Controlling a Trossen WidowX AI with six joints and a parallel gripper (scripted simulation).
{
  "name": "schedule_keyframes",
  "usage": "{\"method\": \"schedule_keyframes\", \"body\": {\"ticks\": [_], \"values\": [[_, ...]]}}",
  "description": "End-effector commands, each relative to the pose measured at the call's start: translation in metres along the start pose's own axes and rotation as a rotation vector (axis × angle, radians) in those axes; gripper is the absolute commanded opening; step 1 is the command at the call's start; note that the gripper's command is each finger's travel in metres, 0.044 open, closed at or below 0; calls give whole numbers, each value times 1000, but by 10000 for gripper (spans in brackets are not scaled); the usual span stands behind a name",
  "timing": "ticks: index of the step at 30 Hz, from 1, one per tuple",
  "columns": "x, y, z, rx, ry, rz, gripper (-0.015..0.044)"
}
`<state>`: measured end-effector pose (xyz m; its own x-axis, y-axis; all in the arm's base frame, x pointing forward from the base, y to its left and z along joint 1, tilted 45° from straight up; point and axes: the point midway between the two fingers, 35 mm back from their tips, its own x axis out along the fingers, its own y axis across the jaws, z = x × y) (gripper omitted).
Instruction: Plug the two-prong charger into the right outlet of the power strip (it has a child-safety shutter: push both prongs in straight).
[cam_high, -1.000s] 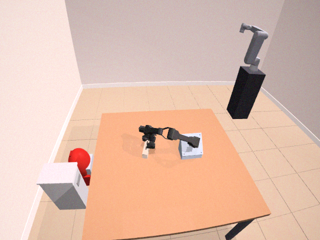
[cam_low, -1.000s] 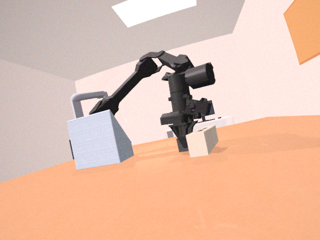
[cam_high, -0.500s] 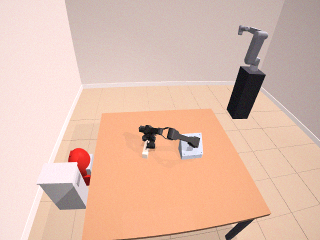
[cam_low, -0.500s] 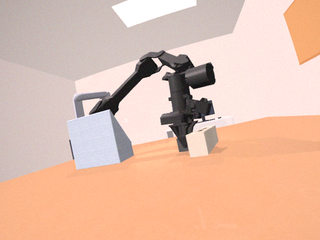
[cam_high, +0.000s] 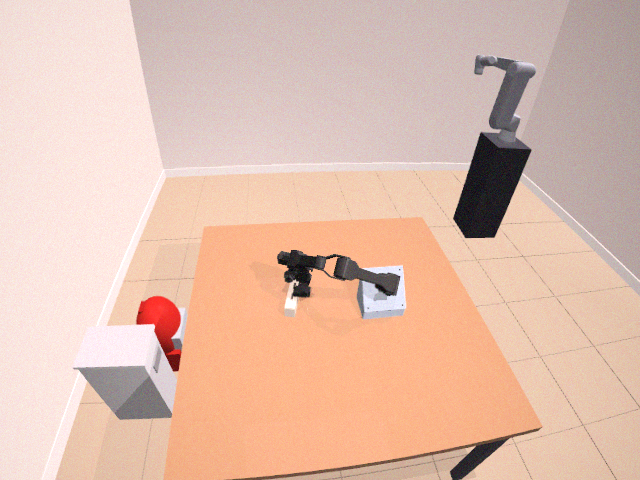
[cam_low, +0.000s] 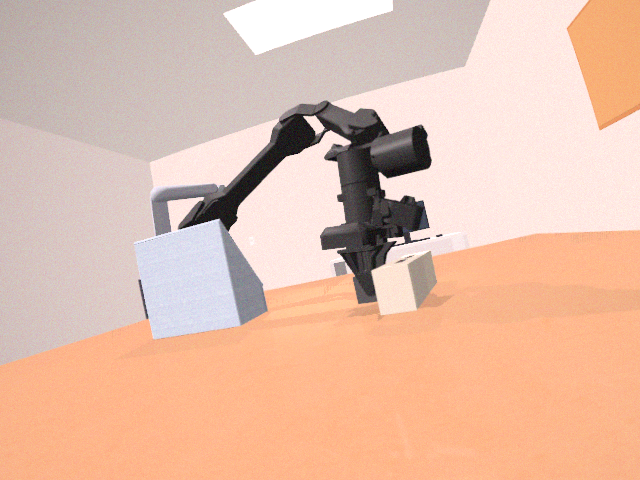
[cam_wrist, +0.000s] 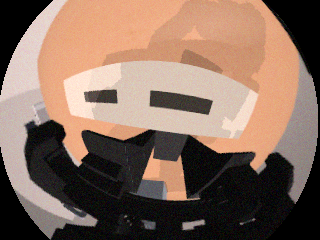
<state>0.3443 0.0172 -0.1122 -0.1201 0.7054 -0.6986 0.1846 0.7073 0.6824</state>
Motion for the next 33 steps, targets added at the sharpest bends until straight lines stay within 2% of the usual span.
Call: {"method": "schedule_keyframes", "body": {"ticks": [1, 26, 33], "values": [[-3, 1, 8, -17, -20, -5, 0], [0, 0, 0, 1, 2, 0, 0], [0, 0, 0, 1, 2, 0, 184]]}}
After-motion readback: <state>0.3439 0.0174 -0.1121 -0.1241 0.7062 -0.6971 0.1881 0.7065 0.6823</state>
